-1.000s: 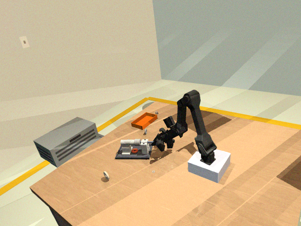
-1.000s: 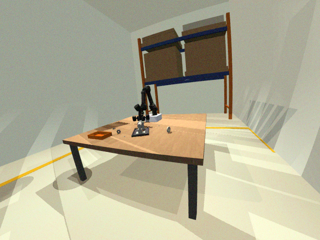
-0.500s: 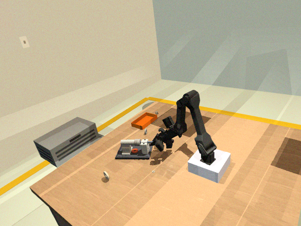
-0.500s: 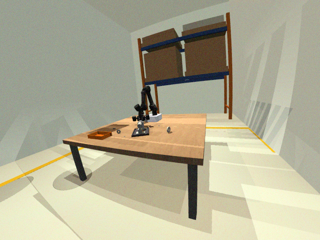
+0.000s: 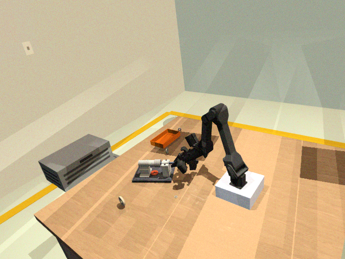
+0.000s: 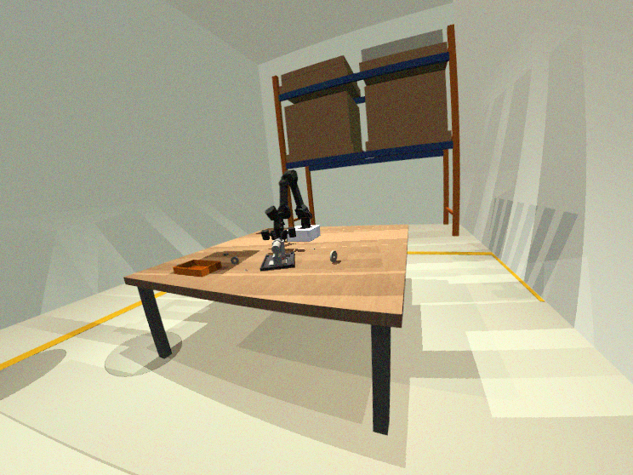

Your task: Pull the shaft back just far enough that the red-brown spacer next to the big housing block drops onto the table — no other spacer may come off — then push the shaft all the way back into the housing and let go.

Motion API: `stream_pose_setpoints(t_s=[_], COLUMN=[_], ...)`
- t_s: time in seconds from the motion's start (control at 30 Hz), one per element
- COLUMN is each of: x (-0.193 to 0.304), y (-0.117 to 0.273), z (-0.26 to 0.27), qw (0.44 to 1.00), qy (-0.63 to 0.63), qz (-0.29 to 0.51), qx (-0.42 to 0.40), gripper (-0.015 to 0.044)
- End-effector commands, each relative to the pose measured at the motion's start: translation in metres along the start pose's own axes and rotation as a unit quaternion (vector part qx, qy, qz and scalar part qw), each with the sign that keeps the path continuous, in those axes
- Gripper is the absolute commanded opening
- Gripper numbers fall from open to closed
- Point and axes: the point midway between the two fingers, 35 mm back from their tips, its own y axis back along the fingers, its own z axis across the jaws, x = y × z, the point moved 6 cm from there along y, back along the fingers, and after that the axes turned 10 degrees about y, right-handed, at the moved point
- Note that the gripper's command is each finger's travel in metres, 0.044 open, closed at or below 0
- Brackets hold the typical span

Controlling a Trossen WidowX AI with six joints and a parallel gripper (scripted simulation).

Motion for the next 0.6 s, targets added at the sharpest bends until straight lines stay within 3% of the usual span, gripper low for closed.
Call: stream_pose_setpoints(t_s=[0.0,0.57], x=[0.0021,0.0052], y=[-0.0024,-0.0077], z=[0.0002,0.0007], qw=[1.0,1.0], qy=[0.0,0.0], qz=[0.001,0.001], qx=[0.001,0.001], gripper=[0.0,0.0])
